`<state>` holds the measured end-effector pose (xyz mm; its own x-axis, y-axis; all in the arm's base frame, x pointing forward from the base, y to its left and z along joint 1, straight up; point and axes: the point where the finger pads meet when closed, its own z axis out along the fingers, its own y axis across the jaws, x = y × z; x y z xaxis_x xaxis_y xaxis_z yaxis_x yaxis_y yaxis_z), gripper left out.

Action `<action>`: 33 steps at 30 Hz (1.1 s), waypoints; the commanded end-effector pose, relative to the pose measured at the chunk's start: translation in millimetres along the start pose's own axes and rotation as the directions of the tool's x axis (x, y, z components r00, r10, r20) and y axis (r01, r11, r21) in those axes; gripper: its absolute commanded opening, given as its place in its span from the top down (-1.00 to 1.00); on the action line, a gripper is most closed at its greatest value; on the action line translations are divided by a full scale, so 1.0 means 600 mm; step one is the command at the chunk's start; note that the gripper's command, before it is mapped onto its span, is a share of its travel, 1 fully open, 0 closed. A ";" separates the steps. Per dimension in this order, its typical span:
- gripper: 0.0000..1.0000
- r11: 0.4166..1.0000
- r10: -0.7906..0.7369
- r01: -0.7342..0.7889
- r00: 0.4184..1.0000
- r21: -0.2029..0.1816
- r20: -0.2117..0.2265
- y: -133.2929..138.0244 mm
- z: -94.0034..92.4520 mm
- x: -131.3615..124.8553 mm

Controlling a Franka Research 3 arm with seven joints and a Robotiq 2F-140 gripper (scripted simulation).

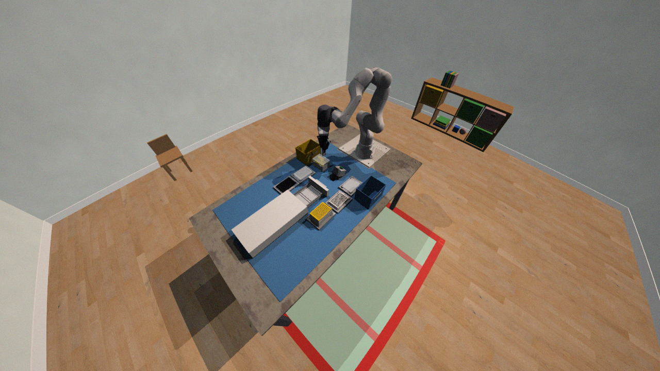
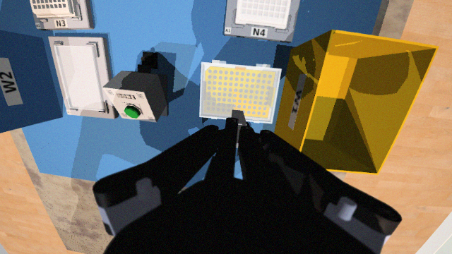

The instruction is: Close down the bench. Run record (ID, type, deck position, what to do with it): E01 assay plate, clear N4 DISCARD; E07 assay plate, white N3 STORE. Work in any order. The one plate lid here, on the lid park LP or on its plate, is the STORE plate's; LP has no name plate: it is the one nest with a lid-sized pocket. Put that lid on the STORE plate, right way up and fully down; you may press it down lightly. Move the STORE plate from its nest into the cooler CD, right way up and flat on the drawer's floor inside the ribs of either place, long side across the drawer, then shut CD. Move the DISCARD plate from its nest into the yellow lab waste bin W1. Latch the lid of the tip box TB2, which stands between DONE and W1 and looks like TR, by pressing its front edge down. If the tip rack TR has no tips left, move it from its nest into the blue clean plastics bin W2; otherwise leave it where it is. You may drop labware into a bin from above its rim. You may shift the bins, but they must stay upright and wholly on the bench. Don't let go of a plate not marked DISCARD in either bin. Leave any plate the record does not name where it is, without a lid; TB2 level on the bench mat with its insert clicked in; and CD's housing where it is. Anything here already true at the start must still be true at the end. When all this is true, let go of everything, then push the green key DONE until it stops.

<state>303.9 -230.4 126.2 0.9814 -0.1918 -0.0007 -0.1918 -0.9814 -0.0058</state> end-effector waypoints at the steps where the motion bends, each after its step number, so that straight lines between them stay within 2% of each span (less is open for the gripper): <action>1: 1.00 1.000 -0.006 0.006 1.000 -0.001 -0.008 0.000 0.007 0.004; 13: 1.00 1.000 -0.006 0.006 1.000 -0.001 -0.008 0.000 0.034 0.004; 33: 1.00 1.000 -0.006 0.006 1.000 -0.001 -0.008 0.000 0.039 0.004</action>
<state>306.2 -231.7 104.5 0.9818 -0.1899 0.0064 -0.1899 -0.9818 -0.0028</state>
